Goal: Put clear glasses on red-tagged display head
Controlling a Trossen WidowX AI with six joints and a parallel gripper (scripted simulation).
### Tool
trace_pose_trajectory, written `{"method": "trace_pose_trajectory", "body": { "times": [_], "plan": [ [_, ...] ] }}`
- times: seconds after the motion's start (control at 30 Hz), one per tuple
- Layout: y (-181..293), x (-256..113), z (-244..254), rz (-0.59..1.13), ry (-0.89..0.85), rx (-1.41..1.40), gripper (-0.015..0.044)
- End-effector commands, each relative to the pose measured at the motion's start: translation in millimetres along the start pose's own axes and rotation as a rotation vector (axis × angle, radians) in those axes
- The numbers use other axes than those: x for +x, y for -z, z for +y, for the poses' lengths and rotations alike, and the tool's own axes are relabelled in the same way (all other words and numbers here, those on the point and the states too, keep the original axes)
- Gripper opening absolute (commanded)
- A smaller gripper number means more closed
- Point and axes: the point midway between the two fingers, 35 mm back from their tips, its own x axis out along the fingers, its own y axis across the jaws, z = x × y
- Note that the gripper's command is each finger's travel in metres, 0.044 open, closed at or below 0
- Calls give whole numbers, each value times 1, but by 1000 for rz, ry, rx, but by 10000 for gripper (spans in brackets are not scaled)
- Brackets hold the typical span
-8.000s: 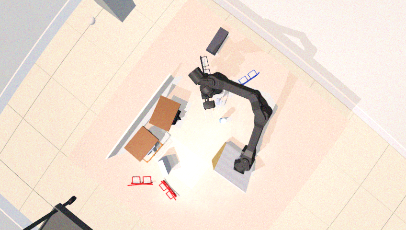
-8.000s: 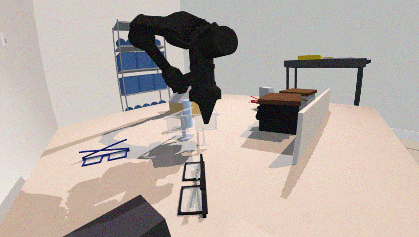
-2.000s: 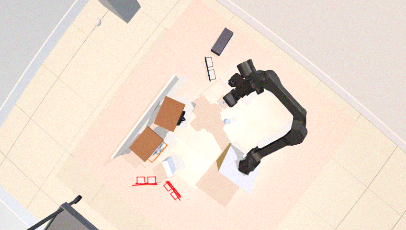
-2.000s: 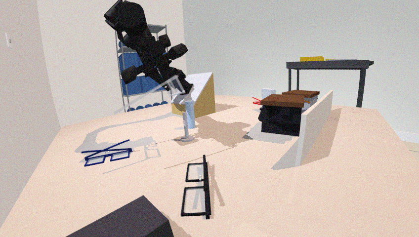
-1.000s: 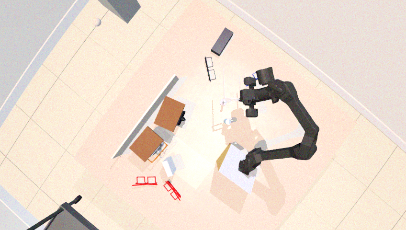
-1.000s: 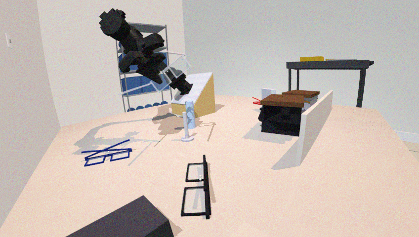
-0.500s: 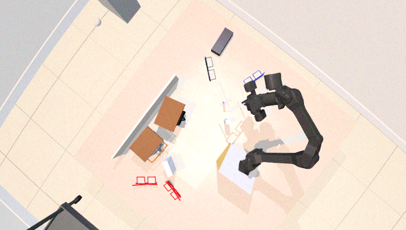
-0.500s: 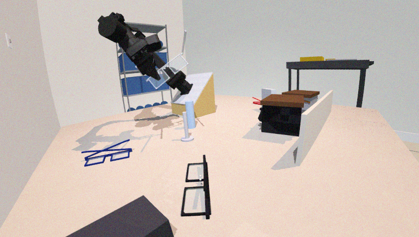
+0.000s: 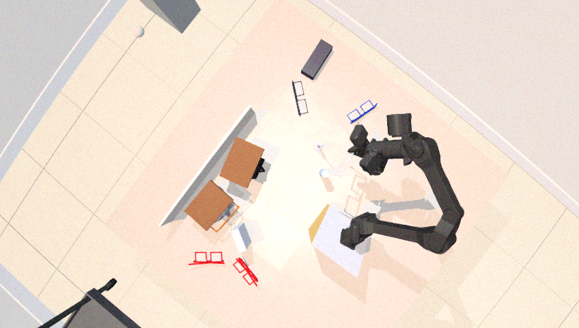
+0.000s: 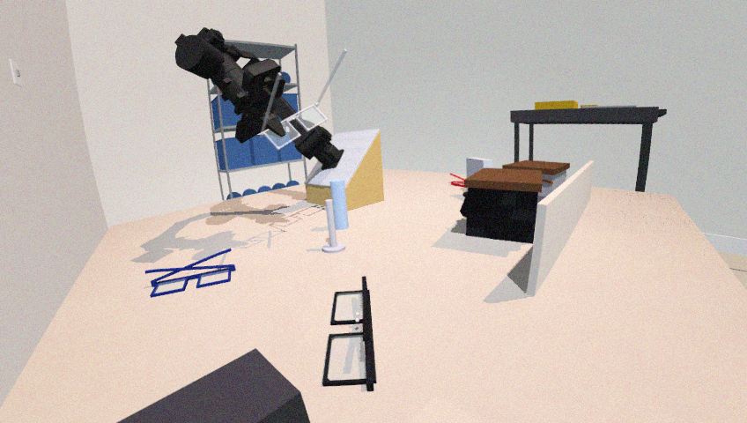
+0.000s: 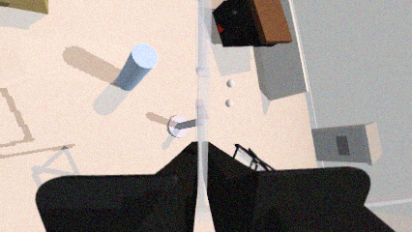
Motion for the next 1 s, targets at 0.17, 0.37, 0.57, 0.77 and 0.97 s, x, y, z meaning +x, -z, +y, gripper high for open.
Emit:
{"method": "trace_pose_trajectory", "body": {
  "times": [0.17,0.37,0.57,0.77,0.97],
  "plan": [
    [-9,-8,6,12,59,-288,0],
    [-15,-12,10,31,93,-482,0],
    [-15,-13,11,35,93,-514,4],
    [-15,-13,11,35,93,-514,0],
    [-15,-13,11,35,93,-514,0]
  ]
}}
